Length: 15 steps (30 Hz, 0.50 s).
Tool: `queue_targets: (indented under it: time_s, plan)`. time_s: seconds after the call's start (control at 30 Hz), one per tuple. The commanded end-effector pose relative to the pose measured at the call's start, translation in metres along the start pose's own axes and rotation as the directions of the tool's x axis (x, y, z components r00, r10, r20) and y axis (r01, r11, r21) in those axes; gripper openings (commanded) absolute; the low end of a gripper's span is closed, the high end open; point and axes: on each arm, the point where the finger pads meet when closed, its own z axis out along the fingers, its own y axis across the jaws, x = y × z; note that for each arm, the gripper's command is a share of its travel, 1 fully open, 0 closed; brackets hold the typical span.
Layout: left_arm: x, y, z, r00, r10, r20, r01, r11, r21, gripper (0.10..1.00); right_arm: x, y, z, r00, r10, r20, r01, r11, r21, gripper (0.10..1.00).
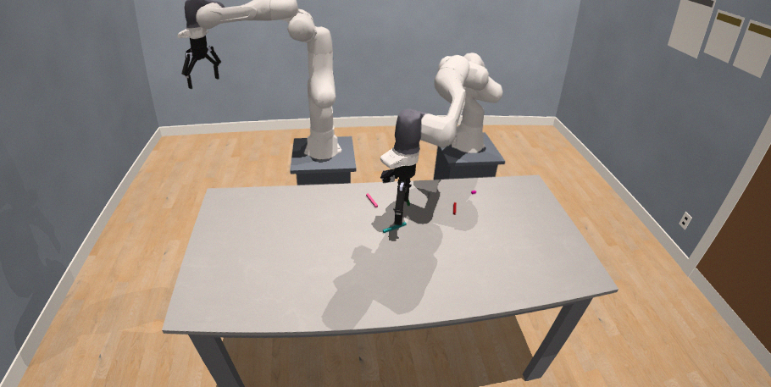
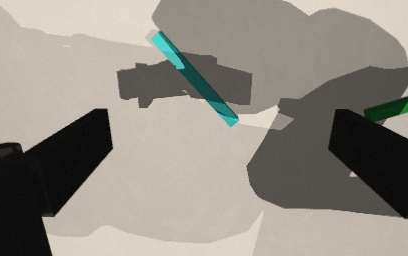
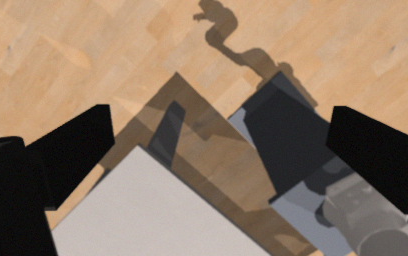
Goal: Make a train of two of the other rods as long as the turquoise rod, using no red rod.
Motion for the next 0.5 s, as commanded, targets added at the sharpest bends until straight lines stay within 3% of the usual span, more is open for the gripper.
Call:
queue_targets:
  time_s: [0.0,0.3,0.47]
  plan:
    - [-0.001,-0.001,0.0013,0.986,0.166,0.003,-0.166,0.986,-0.014,1.0,0.0018,0.001,-0.0012,1.0,-0.005,-0.005,0.005,1.0,0.001,1.0]
    - [0.0033,-0.0058,0.0011,0.96,0.28,-0.004,-0.28,0.96,-0.012,1.0,0.0018,0.001,-0.0012,1.0,-0.005,-0.005,0.005,1.0,0.001,1.0]
    - [0.0067,-0.0103,0.0009,0.923,0.384,-0.01,-0.384,0.923,-0.009,1.0,0.0018,0.001,-0.0012,1.0,-0.005,-0.005,0.005,1.0,0.001,1.0]
